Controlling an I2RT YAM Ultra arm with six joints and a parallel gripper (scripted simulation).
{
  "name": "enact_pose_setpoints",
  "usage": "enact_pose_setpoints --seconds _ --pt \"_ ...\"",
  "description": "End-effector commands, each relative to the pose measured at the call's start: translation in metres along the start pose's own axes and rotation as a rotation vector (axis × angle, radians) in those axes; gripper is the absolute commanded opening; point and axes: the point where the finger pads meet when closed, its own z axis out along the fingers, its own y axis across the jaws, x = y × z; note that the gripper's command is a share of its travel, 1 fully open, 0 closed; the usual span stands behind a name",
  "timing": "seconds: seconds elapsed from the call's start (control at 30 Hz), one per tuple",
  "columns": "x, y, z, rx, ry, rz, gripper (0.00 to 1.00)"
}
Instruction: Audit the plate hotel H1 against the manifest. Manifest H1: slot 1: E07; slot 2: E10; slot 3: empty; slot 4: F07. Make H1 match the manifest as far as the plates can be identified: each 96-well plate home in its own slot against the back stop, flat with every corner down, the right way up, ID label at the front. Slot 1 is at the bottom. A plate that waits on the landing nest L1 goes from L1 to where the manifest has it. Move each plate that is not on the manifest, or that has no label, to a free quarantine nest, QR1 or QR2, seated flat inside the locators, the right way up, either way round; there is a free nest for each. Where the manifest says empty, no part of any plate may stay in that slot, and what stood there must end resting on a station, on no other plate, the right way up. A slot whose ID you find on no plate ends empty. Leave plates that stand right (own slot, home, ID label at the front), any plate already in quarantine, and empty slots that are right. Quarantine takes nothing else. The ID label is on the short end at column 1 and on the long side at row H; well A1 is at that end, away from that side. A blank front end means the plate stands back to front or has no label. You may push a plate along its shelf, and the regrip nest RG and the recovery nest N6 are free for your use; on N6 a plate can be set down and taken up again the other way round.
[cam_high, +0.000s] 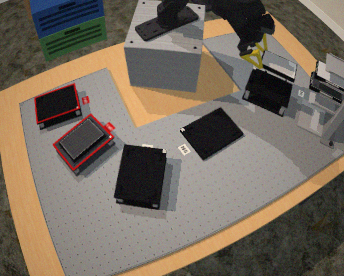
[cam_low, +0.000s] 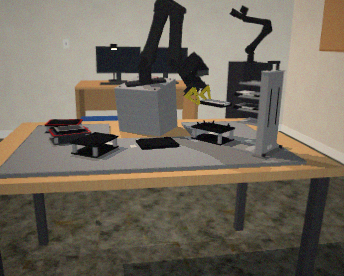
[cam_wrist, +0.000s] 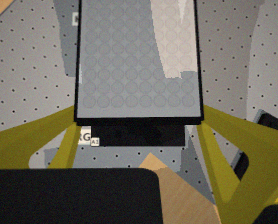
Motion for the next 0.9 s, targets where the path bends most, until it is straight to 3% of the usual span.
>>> enact_pose_setpoints --seconds 0.0,0.23,0.27,0.33,0.8,0.83,0.87 --pt "0.001 -0.002 0.000 0.000 -0.014 0.000 0.86" --pt "0.002 -0.001 0.002 -0.001 -0.016 -0.001 0.86" --pt "-0.010 0.000 -0.001 -0.006 -0.050 0.014 0.86" --pt "0.002 -0.002 0.003 0.001 -0.017 0.002 0.86" --pt "0.002 -0.001 0.009 -0.001 -0.027 0.007 0.86" --pt "-0.011 0.002 0.006 -0.010 -0.062 0.017 0.86" --pt "-0.004 0.002 0.008 -0.006 -0.043 0.010 0.86"
